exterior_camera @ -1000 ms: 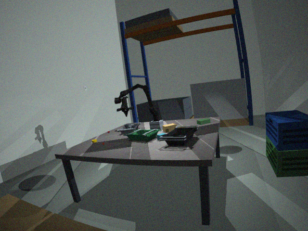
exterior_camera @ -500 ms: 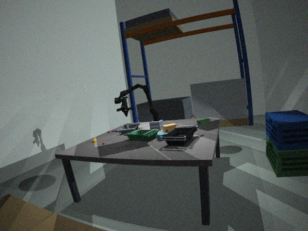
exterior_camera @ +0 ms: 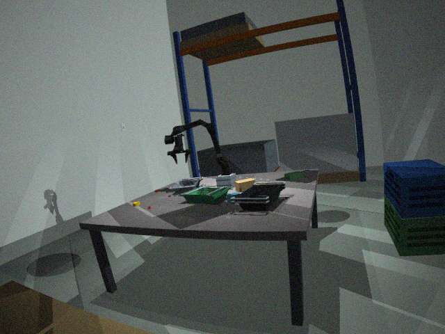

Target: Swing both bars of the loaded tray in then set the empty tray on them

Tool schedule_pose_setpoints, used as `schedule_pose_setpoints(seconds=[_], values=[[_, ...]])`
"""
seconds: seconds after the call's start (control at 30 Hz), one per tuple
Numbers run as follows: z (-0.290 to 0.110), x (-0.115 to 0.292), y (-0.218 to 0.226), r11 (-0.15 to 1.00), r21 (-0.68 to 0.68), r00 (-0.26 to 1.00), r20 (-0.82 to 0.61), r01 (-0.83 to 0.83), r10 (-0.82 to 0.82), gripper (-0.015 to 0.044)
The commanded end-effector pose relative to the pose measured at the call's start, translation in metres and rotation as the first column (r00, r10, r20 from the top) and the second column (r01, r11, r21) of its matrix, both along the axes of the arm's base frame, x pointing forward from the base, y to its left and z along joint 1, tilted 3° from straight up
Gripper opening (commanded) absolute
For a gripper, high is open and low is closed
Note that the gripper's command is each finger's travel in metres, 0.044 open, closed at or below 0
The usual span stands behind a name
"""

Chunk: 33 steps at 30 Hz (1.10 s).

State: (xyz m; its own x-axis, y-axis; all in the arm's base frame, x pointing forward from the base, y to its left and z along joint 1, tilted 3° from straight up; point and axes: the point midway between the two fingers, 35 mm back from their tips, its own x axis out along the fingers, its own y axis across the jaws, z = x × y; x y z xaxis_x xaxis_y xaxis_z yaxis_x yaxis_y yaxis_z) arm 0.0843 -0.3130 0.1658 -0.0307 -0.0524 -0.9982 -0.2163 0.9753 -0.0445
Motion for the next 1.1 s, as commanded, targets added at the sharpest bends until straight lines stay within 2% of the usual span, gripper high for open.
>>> schedule_pose_setpoints(seconds=[0.0, 0.1, 0.2, 0.33, 0.43, 0.47, 0.73, 1.07], values=[[-0.012, -0.002, 0.006, 0.991, 0.02, 0.991, -0.002, 0.134, -0.134, 0.044], [-0.022, -0.003, 0.013, 0.91, 0.013, 0.91, 0.011, 0.415, -0.415, 0.044], [-0.032, -0.005, 0.021, 0.75, 0.011, 0.75, 0.025, 0.661, -0.661, 0.044], [-0.046, -0.007, 0.032, 0.44, 0.015, 0.439, 0.043, 0.898, -0.897, 0.044], [-0.057, -0.01, 0.04, 0.161, 0.023, 0.159, 0.053, 0.987, -0.986, 0.044], [-0.061, -0.01, 0.043, 0.076, 0.026, 0.075, 0.055, 0.997, -0.996, 0.044], [-0.077, -0.014, 0.057, -0.305, 0.037, -0.306, 0.065, 0.952, -0.95, 0.044], [-0.096, -0.02, 0.074, -0.712, 0.055, -0.714, 0.072, 0.7, -0.696, 0.044]])
